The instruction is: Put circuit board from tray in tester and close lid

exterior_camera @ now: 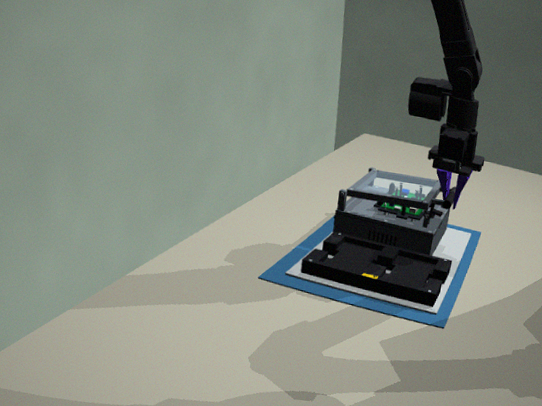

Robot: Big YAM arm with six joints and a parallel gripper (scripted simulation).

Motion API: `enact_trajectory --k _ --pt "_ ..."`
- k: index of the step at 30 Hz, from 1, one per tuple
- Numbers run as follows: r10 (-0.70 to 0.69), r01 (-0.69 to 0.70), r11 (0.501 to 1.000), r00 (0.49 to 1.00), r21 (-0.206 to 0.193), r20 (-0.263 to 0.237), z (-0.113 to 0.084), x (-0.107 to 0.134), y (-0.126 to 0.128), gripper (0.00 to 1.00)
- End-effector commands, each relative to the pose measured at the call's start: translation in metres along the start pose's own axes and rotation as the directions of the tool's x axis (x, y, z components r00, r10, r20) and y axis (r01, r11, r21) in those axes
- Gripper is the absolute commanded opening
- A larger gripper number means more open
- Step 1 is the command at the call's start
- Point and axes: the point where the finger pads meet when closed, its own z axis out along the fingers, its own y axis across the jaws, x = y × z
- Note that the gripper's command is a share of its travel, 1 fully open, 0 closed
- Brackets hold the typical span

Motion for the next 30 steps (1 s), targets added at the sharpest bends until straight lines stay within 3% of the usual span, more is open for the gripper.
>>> enact_trajectory --k 1,30 --pt "-0.003 0.003 1.000 1.000 -0.005 -0.002 0.0063 -0.0014 0.0014 0.00" --pt "-0.004 0.004 1.000 1.000 -0.004 -0.002 0.0094 -0.0020 0.0011 0.00"
